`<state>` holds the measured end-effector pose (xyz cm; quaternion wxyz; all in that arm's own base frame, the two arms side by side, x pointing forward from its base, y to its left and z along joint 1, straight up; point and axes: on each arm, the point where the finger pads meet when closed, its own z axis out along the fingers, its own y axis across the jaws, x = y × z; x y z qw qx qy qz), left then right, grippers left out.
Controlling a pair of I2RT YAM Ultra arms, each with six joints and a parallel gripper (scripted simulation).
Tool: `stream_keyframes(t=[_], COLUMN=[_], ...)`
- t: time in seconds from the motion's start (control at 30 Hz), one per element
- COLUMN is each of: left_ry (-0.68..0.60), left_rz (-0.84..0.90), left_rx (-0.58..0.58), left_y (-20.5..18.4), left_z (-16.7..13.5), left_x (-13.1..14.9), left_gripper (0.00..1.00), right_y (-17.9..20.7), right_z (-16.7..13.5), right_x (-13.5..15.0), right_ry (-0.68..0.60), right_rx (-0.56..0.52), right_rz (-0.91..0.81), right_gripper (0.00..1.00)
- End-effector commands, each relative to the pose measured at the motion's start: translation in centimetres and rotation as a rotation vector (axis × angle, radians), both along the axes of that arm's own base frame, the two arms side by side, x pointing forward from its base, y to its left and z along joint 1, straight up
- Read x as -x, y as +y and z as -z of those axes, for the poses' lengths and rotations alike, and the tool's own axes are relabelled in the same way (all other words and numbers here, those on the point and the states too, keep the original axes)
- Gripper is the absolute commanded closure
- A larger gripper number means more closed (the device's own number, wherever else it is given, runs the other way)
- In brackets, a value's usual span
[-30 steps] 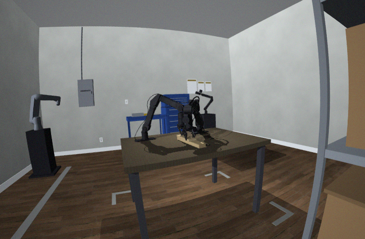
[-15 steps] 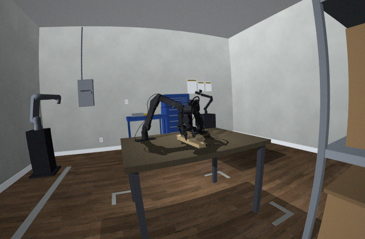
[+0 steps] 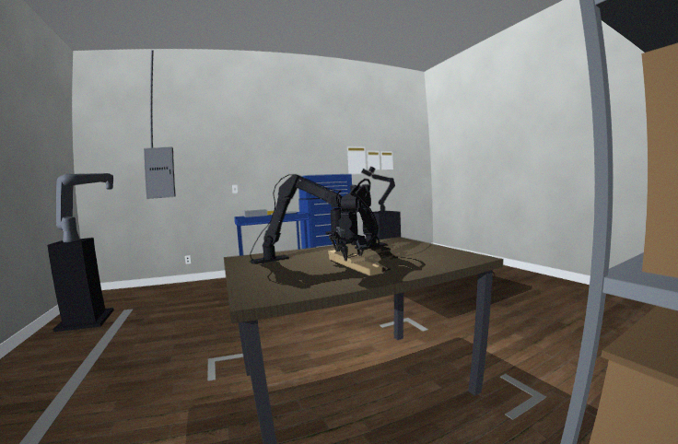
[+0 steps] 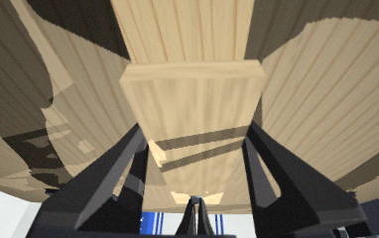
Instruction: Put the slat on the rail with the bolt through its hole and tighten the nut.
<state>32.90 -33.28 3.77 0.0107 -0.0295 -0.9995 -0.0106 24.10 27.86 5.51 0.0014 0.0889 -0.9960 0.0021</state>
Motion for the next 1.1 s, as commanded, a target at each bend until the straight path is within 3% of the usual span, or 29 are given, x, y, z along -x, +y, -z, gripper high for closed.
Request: stream_keyframes(t=[0.0, 0.5, 0.57, 0.97, 1.07], left_ry=[-0.010, -0.010, -0.010, -0.010, -0.010], left_rz=[0.000, 0.000, 0.000, 0.000, 0.000], left_rx=[0.010, 0.010, 0.010, 0.010, 0.010], left_y=[-0.14, -0.14, -0.14, -0.14, -0.14], left_z=[-0.55, -0.55, -0.55, -0.55, -0.55], left_x=[-0.13, -0.13, -0.13, -0.13, -0.13], left_gripper=[0.28, 0.28, 0.28, 0.28, 0.28], right_y=[0.11, 0.11, 0.11, 0.11, 0.11], right_z=[-0.26, -0.25, -0.25, -0.24, -0.24], right_x=[-0.17, -0.17, -0.17, -0.17, -0.17], right_ry=[-0.010, -0.008, -0.008, -0.006, -0.006], right_rx=[-0.011, -0.014, -0.014, -0.015, -0.015], right_rz=[0.157, 0.751, 0.751, 1.218, 1.244], right_gripper=[0.88, 0.88, 0.88, 0.88, 0.88])
